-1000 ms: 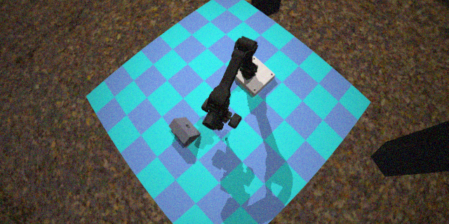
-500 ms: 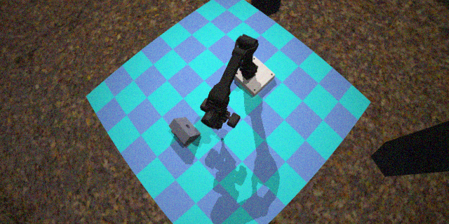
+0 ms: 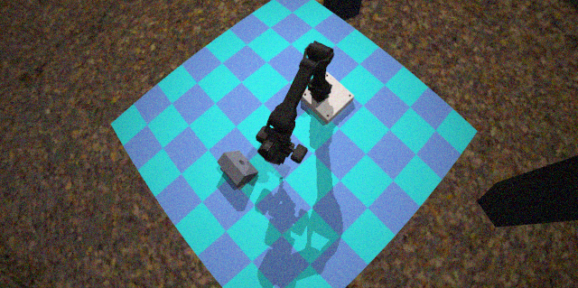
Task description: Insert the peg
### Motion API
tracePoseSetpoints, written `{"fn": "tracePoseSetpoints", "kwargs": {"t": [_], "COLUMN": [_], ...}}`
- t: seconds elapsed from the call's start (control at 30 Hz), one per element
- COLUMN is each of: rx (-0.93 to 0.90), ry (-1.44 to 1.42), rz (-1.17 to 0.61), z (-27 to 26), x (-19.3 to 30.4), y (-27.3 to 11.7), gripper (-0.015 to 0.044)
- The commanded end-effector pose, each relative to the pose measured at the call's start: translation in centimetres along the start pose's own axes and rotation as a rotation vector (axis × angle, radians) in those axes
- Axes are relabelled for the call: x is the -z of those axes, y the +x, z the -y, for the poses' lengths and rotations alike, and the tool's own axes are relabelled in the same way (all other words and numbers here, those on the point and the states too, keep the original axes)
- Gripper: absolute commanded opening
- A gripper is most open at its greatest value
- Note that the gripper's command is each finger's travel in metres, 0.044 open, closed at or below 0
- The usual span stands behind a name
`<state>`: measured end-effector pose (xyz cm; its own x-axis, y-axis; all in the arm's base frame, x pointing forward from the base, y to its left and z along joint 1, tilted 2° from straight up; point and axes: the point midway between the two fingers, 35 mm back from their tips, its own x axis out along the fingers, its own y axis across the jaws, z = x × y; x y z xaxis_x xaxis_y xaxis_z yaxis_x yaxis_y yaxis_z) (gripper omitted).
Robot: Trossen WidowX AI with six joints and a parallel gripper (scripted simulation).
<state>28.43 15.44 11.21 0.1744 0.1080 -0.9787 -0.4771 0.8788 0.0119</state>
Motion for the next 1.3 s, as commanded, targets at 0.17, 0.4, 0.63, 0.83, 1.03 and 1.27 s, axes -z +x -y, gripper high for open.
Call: {"fn": "tracePoseSetpoints", "kwargs": {"t": [0.17,0.4,0.63,0.83,1.03,1.27], "rx": [0.000,0.004,0.010,0.015,0.022,0.030], "ry": [-0.016,-0.025,-0.034,-0.042,-0.050,-0.059], "rz": [0.049,0.084,0.118,0.148,0.177,0.211], "z": [0.5,0.9,1.3,1.6,1.9,2.3], "x": [-0.1,-0.2,-0.3,-0.3,-0.4,-0.4], "y": [0.3,0.5,0.6,0.8,0.9,1.0], "gripper": [0.0000,0.0000,0.0000,0.0000,0.0000,0.0000]}}
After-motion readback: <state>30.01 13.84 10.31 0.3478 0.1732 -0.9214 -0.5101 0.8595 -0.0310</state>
